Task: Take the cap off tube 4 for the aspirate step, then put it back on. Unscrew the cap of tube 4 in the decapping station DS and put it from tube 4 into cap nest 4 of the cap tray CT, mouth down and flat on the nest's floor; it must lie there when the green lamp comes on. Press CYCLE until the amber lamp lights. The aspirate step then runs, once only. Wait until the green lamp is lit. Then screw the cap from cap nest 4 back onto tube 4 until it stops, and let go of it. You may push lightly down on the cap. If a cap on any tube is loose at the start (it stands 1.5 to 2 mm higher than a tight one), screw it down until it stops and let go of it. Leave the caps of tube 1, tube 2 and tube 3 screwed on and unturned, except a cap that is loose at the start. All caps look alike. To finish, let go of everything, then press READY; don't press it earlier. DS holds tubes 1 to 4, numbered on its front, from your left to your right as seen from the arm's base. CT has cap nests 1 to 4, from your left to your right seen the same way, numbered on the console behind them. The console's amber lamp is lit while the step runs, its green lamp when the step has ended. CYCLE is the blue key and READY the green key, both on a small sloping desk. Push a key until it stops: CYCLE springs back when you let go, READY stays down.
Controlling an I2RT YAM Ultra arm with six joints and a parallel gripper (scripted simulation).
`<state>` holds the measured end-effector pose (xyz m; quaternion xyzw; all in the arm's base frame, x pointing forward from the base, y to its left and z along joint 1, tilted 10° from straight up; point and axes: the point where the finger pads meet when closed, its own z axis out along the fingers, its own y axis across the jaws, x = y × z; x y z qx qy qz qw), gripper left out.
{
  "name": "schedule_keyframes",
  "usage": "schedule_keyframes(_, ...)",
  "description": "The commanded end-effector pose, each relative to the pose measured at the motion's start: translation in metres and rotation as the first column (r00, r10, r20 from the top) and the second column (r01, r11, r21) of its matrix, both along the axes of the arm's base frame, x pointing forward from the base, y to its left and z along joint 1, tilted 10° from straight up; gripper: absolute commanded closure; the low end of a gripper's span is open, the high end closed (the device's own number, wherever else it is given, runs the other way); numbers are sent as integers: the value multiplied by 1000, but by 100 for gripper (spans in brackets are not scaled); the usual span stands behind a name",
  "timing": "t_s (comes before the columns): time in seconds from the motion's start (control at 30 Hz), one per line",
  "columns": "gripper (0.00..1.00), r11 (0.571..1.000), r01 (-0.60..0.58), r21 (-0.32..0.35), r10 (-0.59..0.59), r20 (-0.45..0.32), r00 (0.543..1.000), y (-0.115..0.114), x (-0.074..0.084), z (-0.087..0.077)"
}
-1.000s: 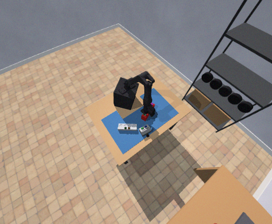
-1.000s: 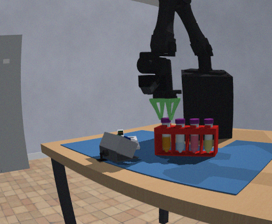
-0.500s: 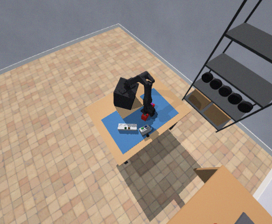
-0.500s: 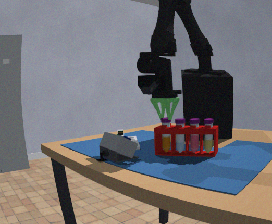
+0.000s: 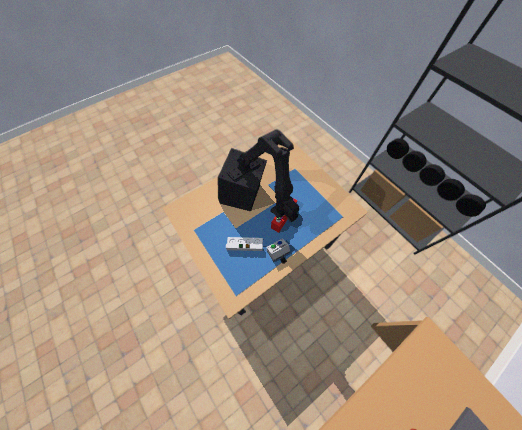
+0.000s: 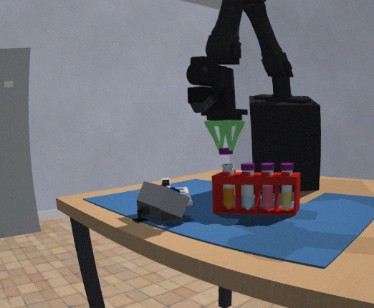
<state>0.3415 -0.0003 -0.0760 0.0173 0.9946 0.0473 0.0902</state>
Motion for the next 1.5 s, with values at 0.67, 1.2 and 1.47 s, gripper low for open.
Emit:
schedule_keyframes(0.67,100,746,660,83,-650,-121,750,-116,-51,-17)
schedule_keyframes(1.2,100,746,661,80,-651,-120,750,-224,-94,-33)
schedule_keyframes(1.47,100,747,661,79,-651,-119,750,-271,-113,-40)
